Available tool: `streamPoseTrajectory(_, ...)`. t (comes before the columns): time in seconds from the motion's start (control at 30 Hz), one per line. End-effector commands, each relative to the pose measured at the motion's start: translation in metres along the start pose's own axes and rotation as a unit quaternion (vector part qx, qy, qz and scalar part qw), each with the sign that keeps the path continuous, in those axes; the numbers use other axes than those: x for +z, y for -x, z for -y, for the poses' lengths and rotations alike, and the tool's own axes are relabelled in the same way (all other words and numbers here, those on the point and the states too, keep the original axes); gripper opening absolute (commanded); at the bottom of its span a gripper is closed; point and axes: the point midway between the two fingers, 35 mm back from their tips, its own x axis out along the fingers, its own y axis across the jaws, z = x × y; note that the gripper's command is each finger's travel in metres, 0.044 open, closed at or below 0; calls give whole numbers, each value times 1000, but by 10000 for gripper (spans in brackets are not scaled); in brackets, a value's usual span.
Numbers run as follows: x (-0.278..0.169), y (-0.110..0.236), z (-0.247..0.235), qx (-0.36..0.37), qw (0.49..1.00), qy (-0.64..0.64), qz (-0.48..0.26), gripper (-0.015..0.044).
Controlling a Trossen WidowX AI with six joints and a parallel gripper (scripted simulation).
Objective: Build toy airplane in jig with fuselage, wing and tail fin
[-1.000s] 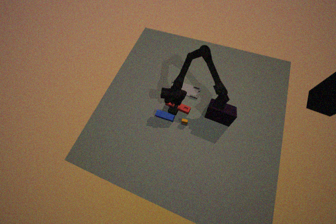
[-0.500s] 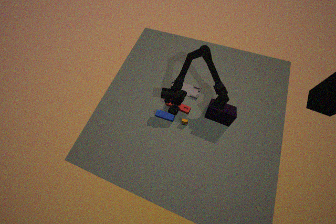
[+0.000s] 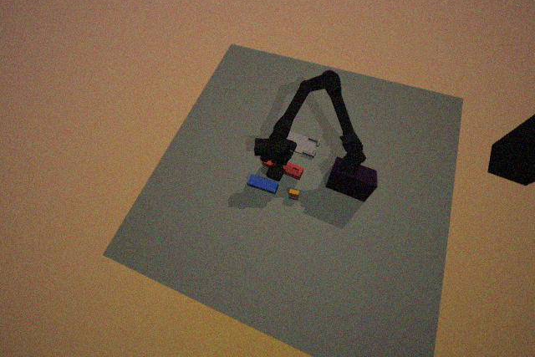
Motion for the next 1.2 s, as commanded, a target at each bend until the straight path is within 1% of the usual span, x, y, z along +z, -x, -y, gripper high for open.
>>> streamPoseTrajectory(0.0, 3, 14, -2, 3, 1000, -3, 3, 0)
streamPoseTrajectory(0.87, -3, 95, 1, 0, 1000, -3, 2, 0)
streamPoseTrajectory(1.17, 2, 92, 12, 5, 1000, -1, 1, 0)
